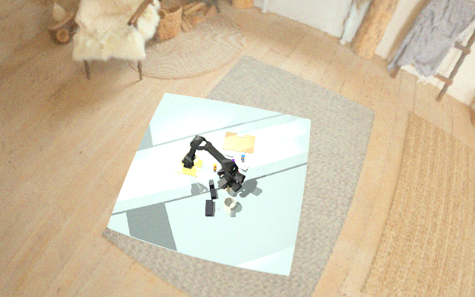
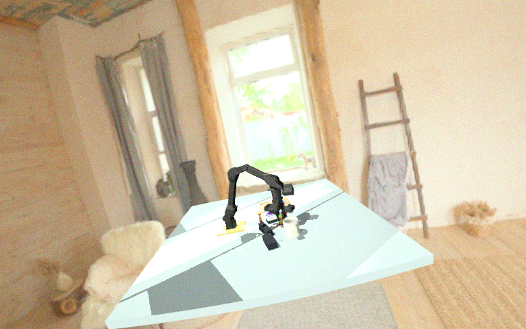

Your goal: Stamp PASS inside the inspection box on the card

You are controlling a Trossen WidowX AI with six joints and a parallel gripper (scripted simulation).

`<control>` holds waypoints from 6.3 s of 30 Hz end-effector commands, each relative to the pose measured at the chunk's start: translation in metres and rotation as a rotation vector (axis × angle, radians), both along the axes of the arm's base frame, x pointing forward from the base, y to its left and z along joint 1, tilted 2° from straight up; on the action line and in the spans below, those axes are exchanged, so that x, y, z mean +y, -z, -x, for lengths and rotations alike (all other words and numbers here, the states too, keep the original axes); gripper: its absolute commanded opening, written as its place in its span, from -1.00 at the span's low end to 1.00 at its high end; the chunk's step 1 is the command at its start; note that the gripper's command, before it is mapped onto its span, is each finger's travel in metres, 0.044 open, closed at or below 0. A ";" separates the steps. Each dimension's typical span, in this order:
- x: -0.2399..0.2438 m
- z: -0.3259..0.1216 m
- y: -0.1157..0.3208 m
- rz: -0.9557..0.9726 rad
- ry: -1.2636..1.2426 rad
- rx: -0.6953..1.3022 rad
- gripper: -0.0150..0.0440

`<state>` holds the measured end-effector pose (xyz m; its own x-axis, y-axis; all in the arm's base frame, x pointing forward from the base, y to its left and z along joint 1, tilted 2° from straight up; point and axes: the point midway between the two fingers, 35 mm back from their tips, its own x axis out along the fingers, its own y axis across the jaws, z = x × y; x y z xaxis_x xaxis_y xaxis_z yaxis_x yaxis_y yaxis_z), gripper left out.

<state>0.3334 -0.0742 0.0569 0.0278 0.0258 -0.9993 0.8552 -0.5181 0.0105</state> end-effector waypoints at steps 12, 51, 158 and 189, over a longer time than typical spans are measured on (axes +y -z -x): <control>0.000 -0.001 0.002 0.001 0.005 -0.003 -0.49; 0.000 -0.001 -0.010 0.001 0.005 -0.003 -0.49; 0.058 0.128 -0.010 -0.004 0.000 0.007 -0.49; 0.055 0.131 -0.116 -0.004 0.000 0.007 0.41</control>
<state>0.2084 -0.0190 0.1510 0.0228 0.0289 -0.9993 0.8541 -0.5200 0.0045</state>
